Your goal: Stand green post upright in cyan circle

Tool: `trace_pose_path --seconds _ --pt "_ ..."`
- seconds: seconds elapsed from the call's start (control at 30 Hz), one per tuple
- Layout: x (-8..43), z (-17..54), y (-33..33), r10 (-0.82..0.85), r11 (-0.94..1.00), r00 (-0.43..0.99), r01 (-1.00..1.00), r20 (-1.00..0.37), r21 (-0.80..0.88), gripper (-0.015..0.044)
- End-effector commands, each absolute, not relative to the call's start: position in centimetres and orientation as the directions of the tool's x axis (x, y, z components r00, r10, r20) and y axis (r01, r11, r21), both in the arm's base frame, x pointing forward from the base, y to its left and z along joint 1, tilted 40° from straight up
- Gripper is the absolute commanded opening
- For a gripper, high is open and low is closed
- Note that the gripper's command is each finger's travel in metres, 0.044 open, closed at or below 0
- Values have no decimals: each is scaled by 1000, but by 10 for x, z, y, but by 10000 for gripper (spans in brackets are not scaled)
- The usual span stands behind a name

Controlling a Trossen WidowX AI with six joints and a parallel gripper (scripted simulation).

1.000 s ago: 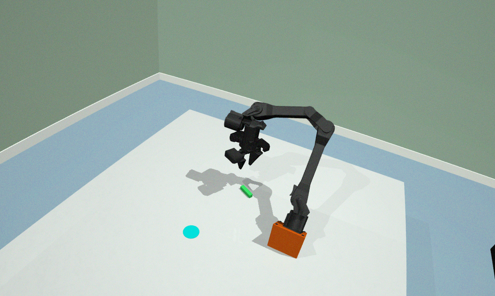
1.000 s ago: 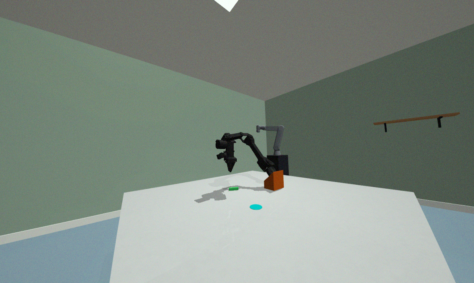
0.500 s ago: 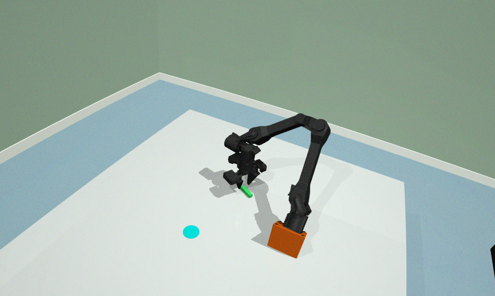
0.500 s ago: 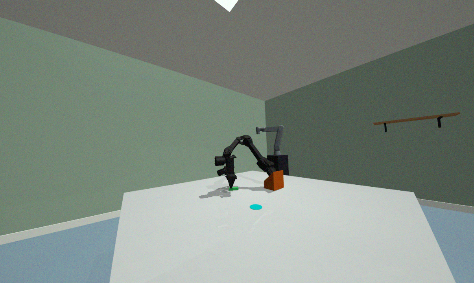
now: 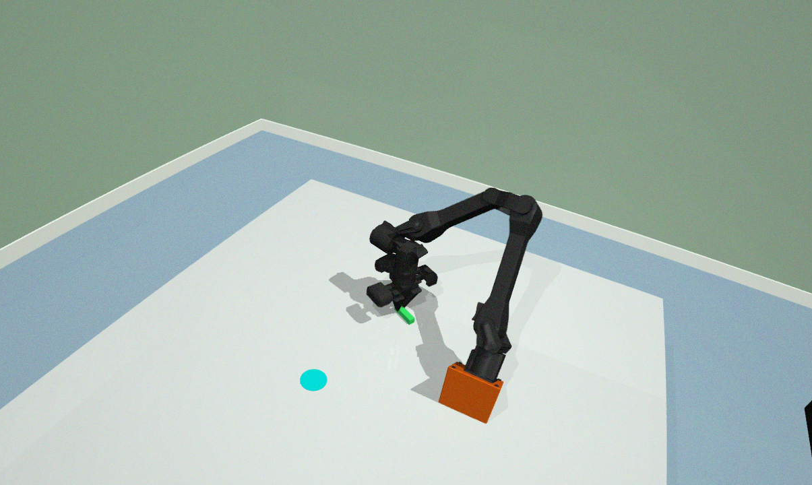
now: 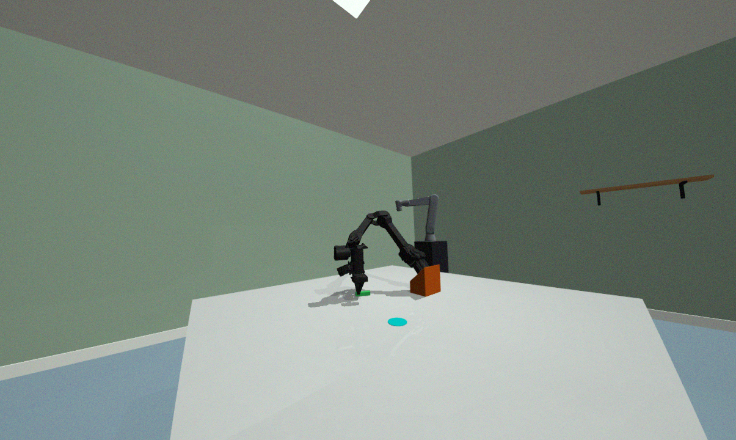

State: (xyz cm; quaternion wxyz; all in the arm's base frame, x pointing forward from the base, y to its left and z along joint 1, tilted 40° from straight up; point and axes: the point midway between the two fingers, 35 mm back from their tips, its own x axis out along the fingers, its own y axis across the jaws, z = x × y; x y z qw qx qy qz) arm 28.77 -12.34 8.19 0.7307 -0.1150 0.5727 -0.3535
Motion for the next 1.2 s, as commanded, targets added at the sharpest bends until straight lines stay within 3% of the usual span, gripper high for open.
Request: trace_pose_path --seconds 0.0,1.17 --pt "289 84 -120 -643 729 96 382 -760 -569 23" --pt "279 166 -50 -639 732 94 381 -764 -565 23"
